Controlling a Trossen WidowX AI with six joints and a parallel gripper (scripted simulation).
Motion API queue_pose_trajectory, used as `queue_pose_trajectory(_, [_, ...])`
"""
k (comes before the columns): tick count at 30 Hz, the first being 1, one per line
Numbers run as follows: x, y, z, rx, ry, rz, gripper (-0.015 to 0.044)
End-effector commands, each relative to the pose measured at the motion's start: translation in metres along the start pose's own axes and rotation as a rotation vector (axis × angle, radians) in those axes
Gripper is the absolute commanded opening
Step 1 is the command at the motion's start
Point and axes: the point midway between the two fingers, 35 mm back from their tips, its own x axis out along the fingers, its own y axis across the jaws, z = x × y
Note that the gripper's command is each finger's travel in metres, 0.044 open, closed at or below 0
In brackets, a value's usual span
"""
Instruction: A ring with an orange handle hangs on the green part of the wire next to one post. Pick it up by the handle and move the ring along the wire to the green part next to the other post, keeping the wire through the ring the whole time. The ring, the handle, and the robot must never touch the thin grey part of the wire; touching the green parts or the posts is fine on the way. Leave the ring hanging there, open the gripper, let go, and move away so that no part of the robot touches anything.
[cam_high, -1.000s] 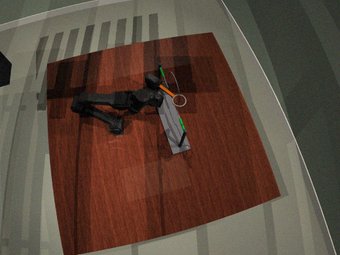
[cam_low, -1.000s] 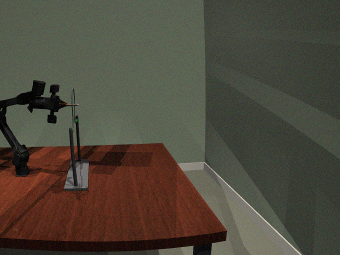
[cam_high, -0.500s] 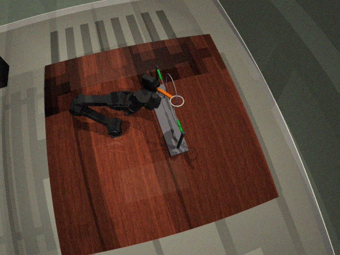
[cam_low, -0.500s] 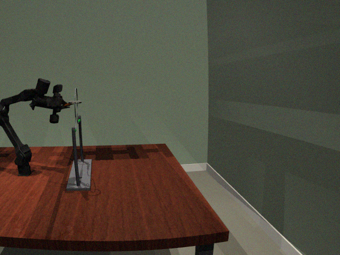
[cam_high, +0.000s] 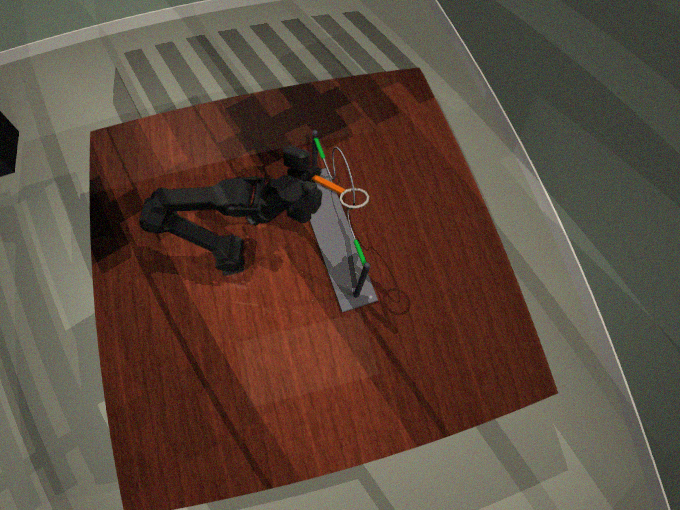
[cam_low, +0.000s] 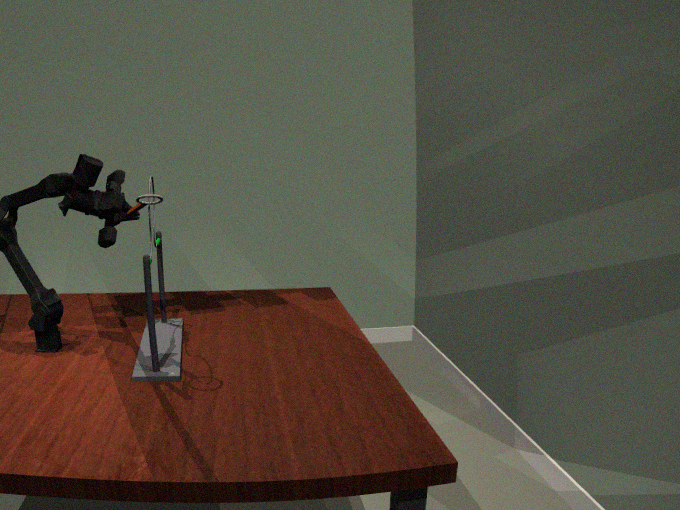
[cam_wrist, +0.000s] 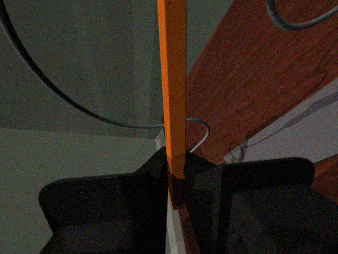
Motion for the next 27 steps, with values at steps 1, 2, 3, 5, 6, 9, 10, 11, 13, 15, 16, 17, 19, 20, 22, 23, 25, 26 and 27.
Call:
queue_pose_trajectory(1, [-0.001,0.0,0.001,-0.051,-0.01,-0.028,-0.015])
queue_pose_trajectory(2, [-0.001,0.0,0.001,-0.061,-0.011,-0.035,-0.015])
queue_pose_trajectory(3, [-0.001,0.0,0.001,-0.071,-0.013,-0.042,-0.015])
queue_pose_trajectory(5, [-0.001,-0.001,0.001,-0.09,-0.016,-0.056,-0.015])
queue_pose_trajectory(6, [-0.001,-0.002,0.001,-0.101,-0.017,-0.064,-0.015])
queue_pose_trajectory(9, [0.0,-0.003,0.001,-0.131,-0.022,-0.086,-0.015])
queue_pose_trajectory(10, [0.0,-0.004,0.001,-0.141,-0.023,-0.093,-0.015])
queue_pose_trajectory(11, [0.0,-0.004,0.001,-0.152,-0.025,-0.101,-0.015])
queue_pose_trajectory(13, [0.0,-0.005,0.001,-0.173,-0.028,-0.116,-0.015])
queue_pose_trajectory(15, [0.0,-0.006,0.001,-0.194,-0.031,-0.131,-0.015])
queue_pose_trajectory(16, [0.0,-0.007,0.002,-0.204,-0.033,-0.138,-0.015])
queue_pose_trajectory(17, [0.0,-0.007,0.002,-0.215,-0.034,-0.146,-0.015])
queue_pose_trajectory(19, [0.0,-0.008,0.002,-0.237,-0.038,-0.162,-0.015])
queue_pose_trajectory(20, [0.0,-0.009,0.002,-0.248,-0.039,-0.169,-0.015])
queue_pose_trajectory(22, [0.0,-0.01,0.002,-0.269,-0.042,-0.185,-0.015])
queue_pose_trajectory(23, [0.0,-0.01,0.002,-0.281,-0.044,-0.193,-0.015])
queue_pose_trajectory(25, [-0.001,-0.011,0.003,-0.303,-0.047,-0.209,-0.015])
queue_pose_trajectory(26, [-0.001,-0.012,0.003,-0.314,-0.049,-0.217,-0.015])
queue_pose_trajectory(27, [-0.001,-0.012,0.003,-0.325,-0.051,-0.224,-0.015])
